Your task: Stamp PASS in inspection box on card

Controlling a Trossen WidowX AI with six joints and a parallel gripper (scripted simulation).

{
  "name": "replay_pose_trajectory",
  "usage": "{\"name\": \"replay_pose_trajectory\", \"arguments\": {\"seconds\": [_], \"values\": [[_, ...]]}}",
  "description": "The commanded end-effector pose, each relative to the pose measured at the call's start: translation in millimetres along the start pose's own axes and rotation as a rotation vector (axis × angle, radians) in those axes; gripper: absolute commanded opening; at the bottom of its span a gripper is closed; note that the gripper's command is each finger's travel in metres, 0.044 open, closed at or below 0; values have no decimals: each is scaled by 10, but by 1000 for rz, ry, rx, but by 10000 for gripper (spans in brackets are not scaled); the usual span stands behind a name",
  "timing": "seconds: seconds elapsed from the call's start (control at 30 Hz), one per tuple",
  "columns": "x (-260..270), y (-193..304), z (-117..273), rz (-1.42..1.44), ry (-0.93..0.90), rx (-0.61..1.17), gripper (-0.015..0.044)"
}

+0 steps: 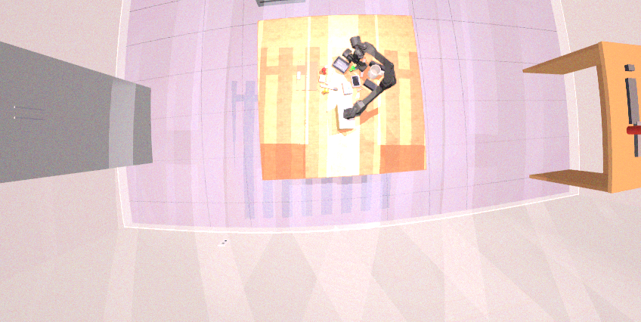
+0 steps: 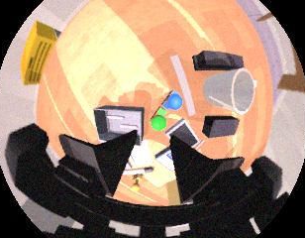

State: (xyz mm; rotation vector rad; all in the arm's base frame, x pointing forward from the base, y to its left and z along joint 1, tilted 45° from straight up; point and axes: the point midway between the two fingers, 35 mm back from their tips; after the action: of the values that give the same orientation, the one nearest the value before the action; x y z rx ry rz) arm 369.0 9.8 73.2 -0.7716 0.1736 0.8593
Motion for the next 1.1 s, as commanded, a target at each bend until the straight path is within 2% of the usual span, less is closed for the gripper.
{"name": "replay_pose_trajectory", "arguments": {"seconds": [0.0, 1.07], "values": [[-71, -17, 31, 7, 9, -9, 223], [-57, -33, -453, 7, 9, -9, 223]]}}
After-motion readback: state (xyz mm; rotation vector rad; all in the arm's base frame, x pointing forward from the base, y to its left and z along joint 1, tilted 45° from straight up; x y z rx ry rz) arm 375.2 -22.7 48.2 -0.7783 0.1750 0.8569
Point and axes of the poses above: the point midway between the two fingers, 35 mm back from their tips, its own z axis back along the fingers, its own x axis across the jaws, y = z × x, and after that the axes turned 2 degrees about -z, right-handed
